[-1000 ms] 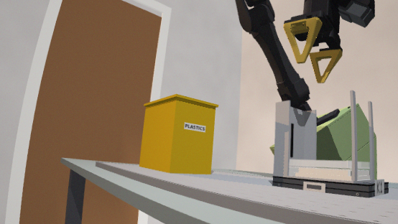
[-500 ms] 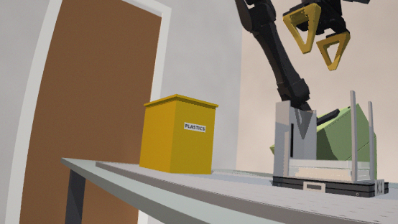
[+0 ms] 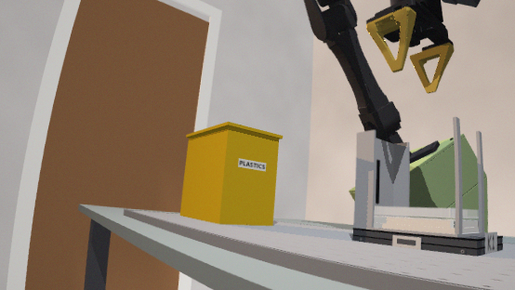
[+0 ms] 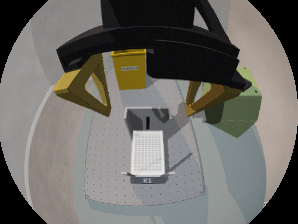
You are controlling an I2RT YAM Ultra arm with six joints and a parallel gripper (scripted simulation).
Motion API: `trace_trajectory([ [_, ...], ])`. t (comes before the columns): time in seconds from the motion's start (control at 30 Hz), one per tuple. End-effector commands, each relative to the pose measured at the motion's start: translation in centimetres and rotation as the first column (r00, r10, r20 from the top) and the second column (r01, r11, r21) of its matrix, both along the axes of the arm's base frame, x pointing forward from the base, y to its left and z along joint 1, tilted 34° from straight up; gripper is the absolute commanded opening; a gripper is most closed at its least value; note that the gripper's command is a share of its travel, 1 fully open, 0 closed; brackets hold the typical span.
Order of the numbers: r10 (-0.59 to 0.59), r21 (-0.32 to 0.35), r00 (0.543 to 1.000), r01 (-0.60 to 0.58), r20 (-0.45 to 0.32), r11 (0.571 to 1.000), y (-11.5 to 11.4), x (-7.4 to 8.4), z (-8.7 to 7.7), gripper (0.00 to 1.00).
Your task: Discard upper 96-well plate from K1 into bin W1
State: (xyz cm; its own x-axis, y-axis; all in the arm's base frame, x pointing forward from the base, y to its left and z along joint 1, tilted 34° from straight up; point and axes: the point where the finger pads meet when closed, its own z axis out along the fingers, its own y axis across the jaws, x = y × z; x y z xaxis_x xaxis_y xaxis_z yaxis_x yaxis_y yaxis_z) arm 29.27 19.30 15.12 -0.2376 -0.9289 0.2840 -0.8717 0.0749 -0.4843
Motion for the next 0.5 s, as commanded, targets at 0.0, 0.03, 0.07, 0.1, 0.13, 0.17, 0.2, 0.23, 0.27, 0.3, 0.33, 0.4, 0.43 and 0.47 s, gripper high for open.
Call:
trace_trajectory([
  [0.0,0.007,0.009,1.0,-0.007,0.007,1.0,0.1,0.2,0.0,1.0],
  [0.03,0.007,0.009,1.0,-0.007,0.007,1.0,0.1,0.2,-0.2,1.0],
  [0.07,0.007,0.009,1.0,-0.007,0.007,1.0,0.0,0.3,-0.3,1.0],
  [0.1,0.007,0.009,1.0,-0.007,0.007,1.0,0.0,0.3,-0.3,1.0],
  [0.13,0.007,0.009,1.0,-0.007,0.007,1.0,0.0,0.3,-0.3,1.0],
  [0.17,0.007,0.009,1.0,-0.007,0.007,1.0,0.0,0.4,-0.4,1.0],
  [0.2,0.007,0.009,1.0,-0.007,0.007,1.0,-0.1,0.4,-0.6,1.0],
  [0.23,0.007,0.009,1.0,-0.007,0.007,1.0,-0.2,0.5,-0.7,1.0],
  [0.27,0.007,0.009,1.0,-0.007,0.007,1.0,-0.2,0.6,-0.9,1.0],
  [0.3,0.007,0.009,1.0,-0.007,0.007,1.0,-0.3,0.7,-1.0,1.0],
  [0.33,0.007,0.009,1.0,-0.007,0.007,1.0,-0.3,0.7,-1.1,1.0],
  [0.4,0.007,0.009,1.0,-0.007,0.007,1.0,-0.5,0.9,-1.4,1.0],
  [0.43,0.007,0.009,1.0,-0.007,0.007,1.0,-0.5,1.0,-1.5,1.0],
  [0.47,0.007,0.009,1.0,-0.007,0.007,1.0,-0.6,1.0,-1.7,1.0],
])
